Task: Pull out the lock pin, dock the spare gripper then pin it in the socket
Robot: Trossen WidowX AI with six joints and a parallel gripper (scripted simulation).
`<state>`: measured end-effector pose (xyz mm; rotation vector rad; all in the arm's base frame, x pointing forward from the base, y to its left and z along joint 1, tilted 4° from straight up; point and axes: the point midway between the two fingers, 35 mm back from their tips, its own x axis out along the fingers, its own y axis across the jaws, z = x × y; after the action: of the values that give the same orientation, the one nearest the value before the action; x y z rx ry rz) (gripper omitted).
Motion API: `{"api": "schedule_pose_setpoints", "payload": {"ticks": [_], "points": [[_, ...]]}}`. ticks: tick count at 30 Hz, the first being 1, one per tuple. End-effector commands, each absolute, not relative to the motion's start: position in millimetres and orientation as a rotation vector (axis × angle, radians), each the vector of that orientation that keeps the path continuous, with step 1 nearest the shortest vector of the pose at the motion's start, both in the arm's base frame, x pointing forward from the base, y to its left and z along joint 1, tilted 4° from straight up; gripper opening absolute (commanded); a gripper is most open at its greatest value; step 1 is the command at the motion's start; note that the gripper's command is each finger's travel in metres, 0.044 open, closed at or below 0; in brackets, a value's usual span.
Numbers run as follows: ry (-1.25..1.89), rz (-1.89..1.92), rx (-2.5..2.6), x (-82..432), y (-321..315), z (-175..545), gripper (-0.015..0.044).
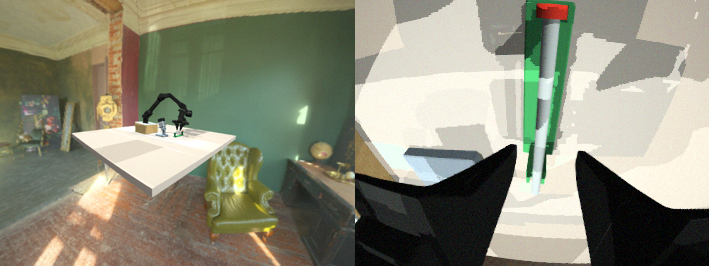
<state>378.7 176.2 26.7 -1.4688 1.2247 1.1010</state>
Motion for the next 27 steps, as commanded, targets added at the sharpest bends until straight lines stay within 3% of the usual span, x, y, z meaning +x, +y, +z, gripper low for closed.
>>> {"api": "schedule_pose_setpoints", "payload": {"ticks": [1, 27], "points": [[1.233, 1.109, -1.465, 377, 177, 17, 0.0180], [1.233, 1.109, -1.465, 378, 180, -21, 0.0180]]}}
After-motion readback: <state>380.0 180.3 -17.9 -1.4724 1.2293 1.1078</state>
